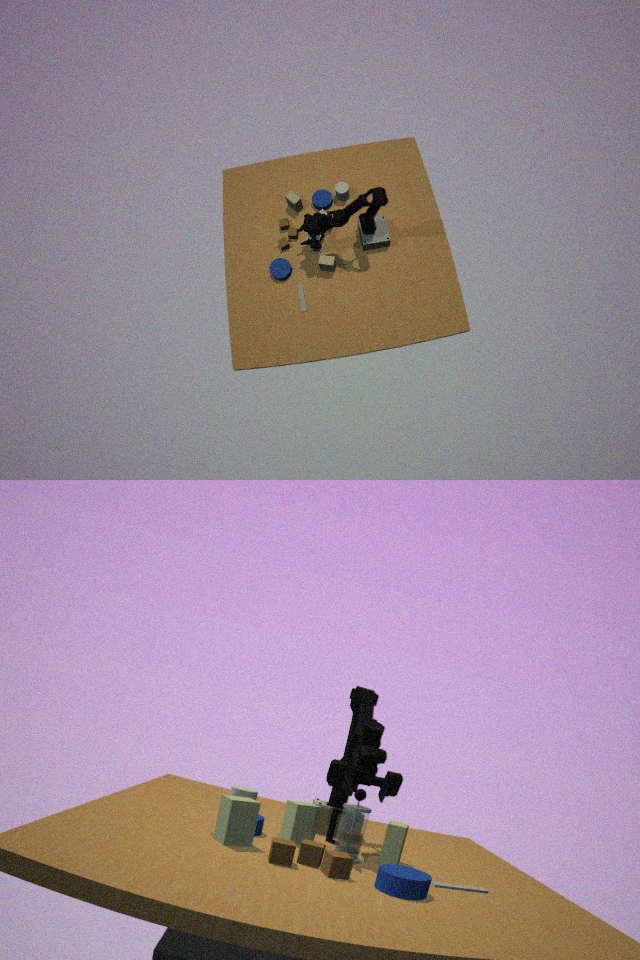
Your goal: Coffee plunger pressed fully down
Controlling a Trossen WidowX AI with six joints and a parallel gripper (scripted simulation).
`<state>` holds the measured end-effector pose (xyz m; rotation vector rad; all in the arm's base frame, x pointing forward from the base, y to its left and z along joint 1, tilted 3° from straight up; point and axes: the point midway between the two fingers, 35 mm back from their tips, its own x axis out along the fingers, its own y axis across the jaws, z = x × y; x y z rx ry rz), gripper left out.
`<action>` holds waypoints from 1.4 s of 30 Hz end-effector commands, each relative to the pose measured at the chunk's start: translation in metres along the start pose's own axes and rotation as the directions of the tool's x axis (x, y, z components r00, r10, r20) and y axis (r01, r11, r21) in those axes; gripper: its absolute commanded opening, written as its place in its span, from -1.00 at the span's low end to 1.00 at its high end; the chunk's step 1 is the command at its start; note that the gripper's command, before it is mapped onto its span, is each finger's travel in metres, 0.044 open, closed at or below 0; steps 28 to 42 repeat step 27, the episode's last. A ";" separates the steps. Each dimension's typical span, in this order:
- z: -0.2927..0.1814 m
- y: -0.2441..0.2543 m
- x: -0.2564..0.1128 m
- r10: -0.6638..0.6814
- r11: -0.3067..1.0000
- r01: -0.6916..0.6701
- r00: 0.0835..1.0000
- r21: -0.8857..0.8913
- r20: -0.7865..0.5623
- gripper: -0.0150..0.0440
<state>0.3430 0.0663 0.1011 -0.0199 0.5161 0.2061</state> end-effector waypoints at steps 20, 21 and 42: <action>0.036 -0.003 -0.061 -0.007 1.000 0.007 1.000 0.005 -0.003 1.00; 0.037 -0.003 -0.071 -0.006 1.000 0.006 1.000 0.006 -0.008 1.00; 0.037 -0.002 -0.094 -0.003 1.000 0.003 1.000 0.007 -0.022 1.00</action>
